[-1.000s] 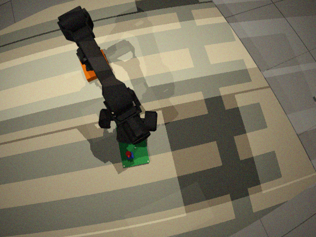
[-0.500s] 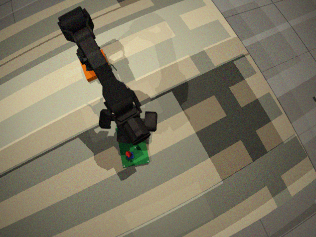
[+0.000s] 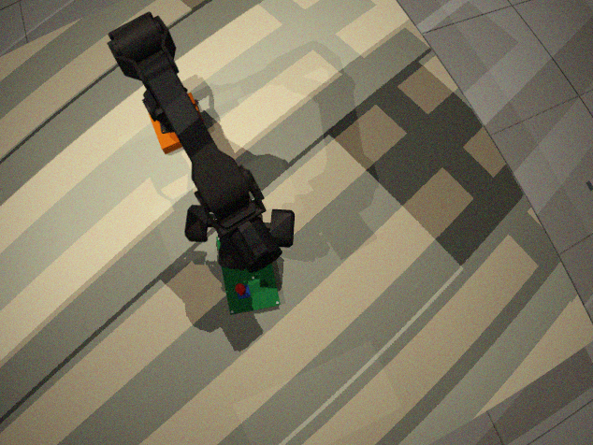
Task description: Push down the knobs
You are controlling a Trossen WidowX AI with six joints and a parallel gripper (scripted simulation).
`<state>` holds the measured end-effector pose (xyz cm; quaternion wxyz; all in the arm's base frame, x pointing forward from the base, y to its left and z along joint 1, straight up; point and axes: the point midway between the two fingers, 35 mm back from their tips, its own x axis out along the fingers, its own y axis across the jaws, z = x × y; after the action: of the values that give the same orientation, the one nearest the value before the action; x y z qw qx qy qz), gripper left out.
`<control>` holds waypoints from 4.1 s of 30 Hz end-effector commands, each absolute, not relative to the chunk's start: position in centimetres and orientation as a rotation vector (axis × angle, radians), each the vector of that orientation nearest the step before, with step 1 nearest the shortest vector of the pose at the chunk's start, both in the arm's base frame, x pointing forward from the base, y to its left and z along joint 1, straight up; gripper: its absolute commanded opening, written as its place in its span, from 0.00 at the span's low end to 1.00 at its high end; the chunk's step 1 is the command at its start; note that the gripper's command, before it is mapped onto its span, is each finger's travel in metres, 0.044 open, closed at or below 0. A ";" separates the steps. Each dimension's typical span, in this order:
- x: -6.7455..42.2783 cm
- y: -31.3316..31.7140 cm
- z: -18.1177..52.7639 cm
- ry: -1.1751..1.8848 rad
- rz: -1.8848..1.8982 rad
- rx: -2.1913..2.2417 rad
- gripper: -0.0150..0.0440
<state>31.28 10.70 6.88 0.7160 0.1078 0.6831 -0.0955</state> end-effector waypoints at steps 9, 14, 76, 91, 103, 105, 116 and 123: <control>31.5 10.8 5.1 1.534 -0.216 0.232 0.25; 31.5 10.8 5.1 1.534 -0.216 0.232 0.25; 31.5 10.8 5.2 1.534 -0.216 0.232 0.25; 31.5 10.8 7.6 1.534 -0.216 0.232 0.25; 31.4 10.7 8.4 1.534 -0.221 0.231 0.34; 31.4 10.7 8.4 1.534 -0.221 0.231 0.43; 33.5 10.8 10.0 1.444 -0.128 0.204 0.30; 34.1 10.6 10.4 1.453 0.028 0.023 0.25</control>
<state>33.69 10.70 10.15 0.7458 0.0535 0.6635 -0.0262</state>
